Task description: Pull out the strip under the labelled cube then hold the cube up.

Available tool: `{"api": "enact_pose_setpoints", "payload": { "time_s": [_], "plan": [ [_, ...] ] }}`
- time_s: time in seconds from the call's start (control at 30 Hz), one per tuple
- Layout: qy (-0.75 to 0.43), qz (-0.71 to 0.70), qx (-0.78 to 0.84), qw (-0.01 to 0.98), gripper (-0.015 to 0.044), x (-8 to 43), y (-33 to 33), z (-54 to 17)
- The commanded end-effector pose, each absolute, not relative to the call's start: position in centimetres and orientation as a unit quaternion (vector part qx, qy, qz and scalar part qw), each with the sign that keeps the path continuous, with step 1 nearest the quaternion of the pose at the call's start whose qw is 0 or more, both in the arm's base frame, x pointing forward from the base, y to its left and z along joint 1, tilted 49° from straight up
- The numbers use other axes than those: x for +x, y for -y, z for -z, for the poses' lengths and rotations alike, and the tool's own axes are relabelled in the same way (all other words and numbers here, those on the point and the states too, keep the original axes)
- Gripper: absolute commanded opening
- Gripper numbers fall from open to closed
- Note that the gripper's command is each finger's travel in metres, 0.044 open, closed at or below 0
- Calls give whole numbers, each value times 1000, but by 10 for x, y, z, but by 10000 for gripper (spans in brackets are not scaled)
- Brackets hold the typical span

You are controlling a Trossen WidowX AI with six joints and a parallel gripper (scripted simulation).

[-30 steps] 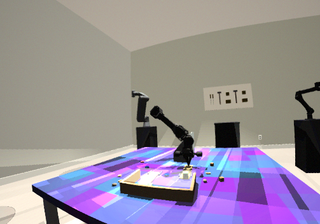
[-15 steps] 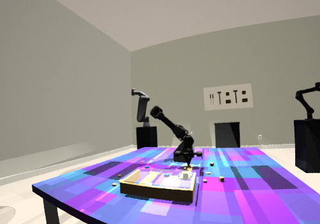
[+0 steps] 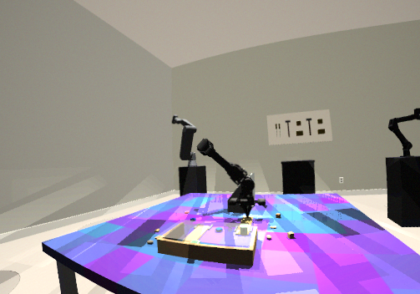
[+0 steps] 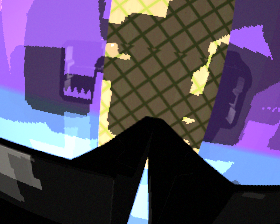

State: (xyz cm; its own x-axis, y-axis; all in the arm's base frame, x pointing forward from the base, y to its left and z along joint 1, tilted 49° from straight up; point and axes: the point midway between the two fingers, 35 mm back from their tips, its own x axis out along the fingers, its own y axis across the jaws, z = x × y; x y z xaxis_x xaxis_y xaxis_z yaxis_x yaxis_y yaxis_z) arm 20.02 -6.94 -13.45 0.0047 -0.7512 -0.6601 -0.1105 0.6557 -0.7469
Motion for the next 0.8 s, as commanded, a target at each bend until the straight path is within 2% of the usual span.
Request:
{"api": "enact_pose_setpoints", "payload": {
  "time_s": [0.0, 0.2, 0.37, 0.77],
  "plan": [
    [-660, 253, -325, 628, 0, 203, 58, 127],
    [-666, 255, -324, 622, 0, 203, 38, 108],
    [-682, 206, -368, 597, 131, 227, 37, 110],
    [-682, 205, -369, 597, 440, 273, 28, 112]
  ]
}}
